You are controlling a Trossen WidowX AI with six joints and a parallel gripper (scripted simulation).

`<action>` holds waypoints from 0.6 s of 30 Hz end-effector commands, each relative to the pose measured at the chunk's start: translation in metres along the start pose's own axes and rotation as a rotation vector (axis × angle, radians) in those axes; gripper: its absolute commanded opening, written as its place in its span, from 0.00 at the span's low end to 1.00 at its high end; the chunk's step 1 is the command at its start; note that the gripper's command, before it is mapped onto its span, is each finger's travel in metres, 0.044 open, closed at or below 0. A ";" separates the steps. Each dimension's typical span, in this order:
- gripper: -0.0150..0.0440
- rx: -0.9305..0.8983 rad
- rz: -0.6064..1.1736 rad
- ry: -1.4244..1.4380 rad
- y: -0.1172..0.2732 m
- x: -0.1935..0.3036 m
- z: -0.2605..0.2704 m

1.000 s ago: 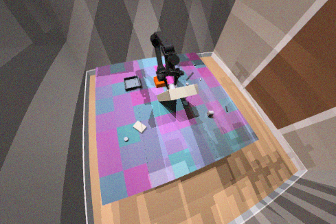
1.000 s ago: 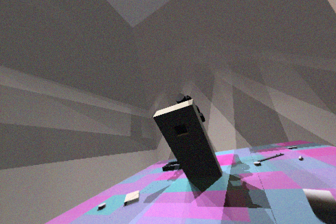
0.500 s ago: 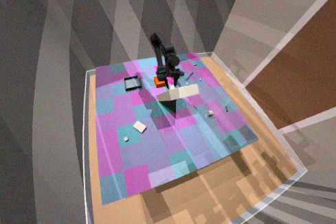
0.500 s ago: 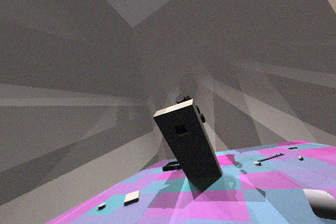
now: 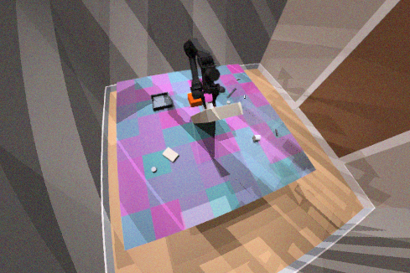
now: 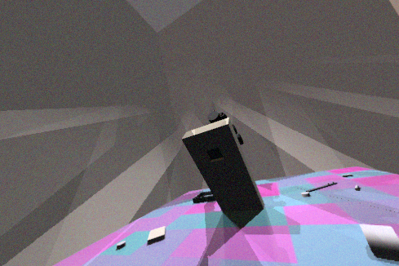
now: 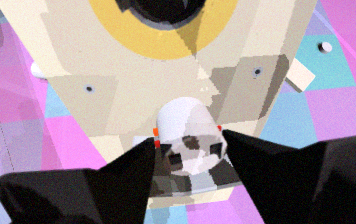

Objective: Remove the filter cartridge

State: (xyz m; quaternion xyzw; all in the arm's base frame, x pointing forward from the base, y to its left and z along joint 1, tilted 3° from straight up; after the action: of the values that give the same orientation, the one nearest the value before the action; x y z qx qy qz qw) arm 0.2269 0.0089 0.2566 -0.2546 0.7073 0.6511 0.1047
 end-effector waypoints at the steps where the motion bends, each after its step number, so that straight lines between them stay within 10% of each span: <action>1: 0.25 0.003 -0.018 -0.001 0.007 -0.014 -0.003; 18: 0.25 0.002 -0.016 -0.001 0.069 -0.022 -0.004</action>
State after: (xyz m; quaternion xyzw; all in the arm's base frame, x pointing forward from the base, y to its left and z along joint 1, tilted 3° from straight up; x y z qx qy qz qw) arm 0.2179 0.0116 0.3137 -0.2583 0.7054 0.6516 0.1050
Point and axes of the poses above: the point midway between the two fingers, 35 mm back from their tips, its own y axis back along the fingers, its own z axis across the jaws, x = y × z, the point moved 6 cm from there along y, back along the fingers, and after that the axes turned 11 degrees about y, right-handed, at the moved point
